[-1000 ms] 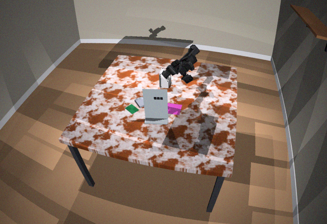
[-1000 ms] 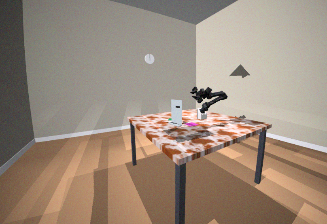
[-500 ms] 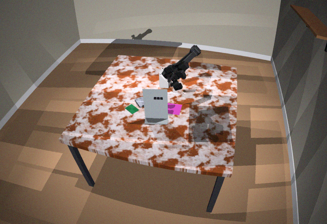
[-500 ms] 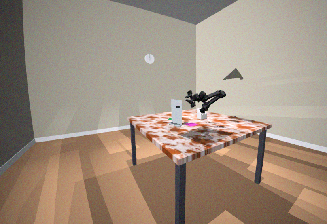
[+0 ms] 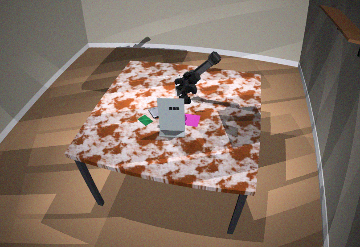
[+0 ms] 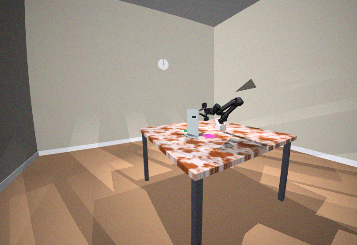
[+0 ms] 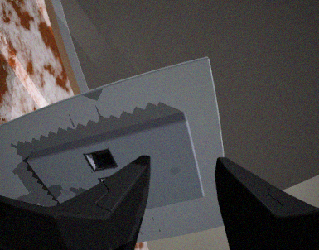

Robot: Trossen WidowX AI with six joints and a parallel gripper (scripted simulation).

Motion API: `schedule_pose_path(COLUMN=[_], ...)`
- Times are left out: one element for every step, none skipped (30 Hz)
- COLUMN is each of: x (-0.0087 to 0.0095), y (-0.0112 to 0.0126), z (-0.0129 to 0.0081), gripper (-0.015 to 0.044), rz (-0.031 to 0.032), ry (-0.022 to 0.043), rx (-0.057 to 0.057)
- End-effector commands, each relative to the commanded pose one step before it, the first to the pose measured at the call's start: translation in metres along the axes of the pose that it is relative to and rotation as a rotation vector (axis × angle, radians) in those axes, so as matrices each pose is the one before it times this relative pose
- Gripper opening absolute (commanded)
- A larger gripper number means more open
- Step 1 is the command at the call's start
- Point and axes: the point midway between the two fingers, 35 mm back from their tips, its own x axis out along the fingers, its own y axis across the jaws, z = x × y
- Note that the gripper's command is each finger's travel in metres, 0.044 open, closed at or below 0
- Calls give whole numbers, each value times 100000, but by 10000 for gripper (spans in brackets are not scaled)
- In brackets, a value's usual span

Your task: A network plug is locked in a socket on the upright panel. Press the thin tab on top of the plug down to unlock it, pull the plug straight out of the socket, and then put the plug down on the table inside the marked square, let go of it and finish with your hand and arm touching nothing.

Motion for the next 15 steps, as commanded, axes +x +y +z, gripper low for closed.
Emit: schedule_pose_path(x=[-391, -93, -102, -111, -120, -128, -136, -144, -151, -159, -166, -174, -180, -186, -191], y=[829, 196, 199, 201, 203, 204, 206, 207, 207, 207, 207, 213, 210, 206, 203], z=[-1712, -360, -352, -343, -333, -324, -315, -305, -295, -285, -275, -265, -255, -245, -235], gripper=[156, 156, 156, 156, 156, 156, 156, 156, 156, 156, 156, 156, 156, 156, 156], rz=[1144, 134, 137, 140, 143, 145, 148, 151, 154, 157, 159, 184, 179, 173, 170], ry=[1182, 185, 184, 182, 181, 179, 178, 176, 174, 172, 170, 161, 161, 162, 162], rx=[-5699, -1401, -1400, -1400, -1399, -1398, -1397, -1396, -1396, -1395, -1394, -1351, -1365, -1379, -1388])
